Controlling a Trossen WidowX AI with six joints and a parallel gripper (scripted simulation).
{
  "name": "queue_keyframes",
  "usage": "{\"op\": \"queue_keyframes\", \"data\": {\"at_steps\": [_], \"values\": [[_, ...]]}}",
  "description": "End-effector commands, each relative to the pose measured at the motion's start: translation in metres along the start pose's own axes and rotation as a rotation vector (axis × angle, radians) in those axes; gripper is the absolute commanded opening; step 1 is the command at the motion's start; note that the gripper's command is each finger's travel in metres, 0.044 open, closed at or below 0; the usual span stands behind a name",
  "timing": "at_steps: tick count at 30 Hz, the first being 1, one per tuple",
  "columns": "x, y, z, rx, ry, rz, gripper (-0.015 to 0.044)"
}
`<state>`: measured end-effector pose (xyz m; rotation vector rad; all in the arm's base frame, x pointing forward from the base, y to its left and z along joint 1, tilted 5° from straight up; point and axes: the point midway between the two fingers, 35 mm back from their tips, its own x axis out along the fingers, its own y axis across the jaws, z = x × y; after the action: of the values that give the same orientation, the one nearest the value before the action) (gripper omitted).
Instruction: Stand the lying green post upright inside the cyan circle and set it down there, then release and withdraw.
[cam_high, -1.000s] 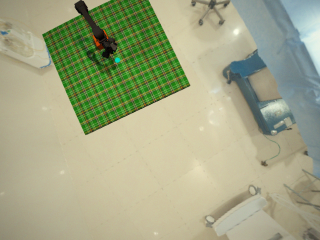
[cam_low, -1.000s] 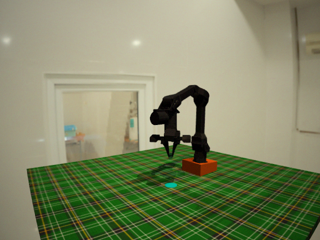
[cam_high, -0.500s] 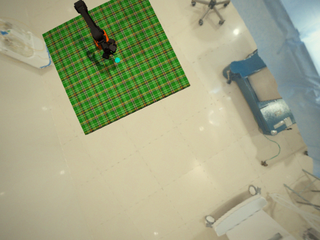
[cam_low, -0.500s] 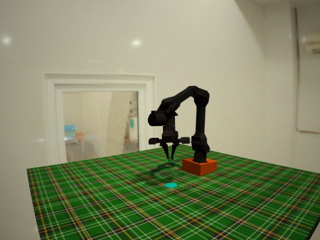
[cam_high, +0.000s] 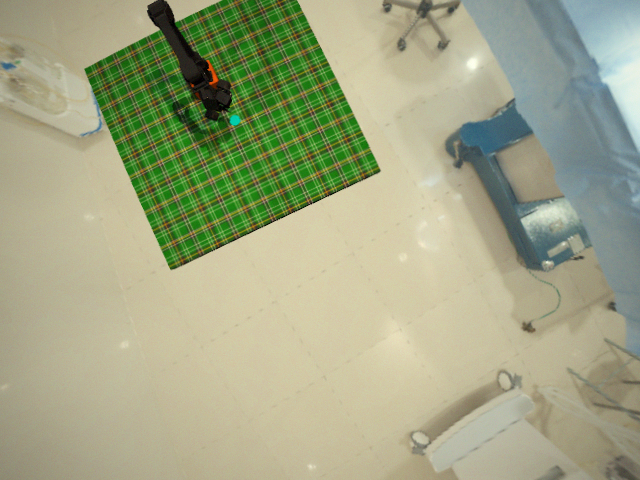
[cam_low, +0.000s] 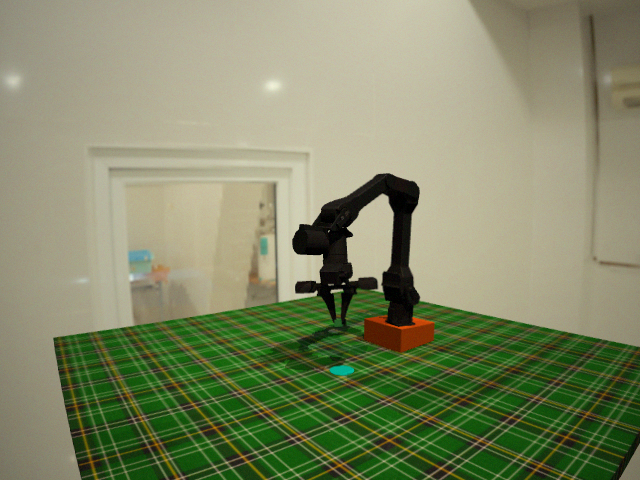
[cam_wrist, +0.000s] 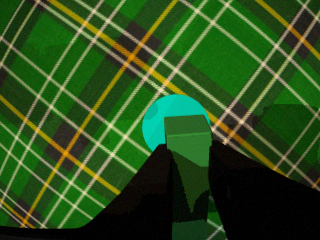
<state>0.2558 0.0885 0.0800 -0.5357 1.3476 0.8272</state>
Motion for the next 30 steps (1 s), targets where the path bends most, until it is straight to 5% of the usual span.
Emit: {"op": "queue_keyframes", "data": {"at_steps": [1,30], "values": [[0.003,0.0,-0.001,0.003,-0.021,0.013,0.0023],[0.015,-0.009,0.001,0.05,-0.238,0.064,0.0023]]}}
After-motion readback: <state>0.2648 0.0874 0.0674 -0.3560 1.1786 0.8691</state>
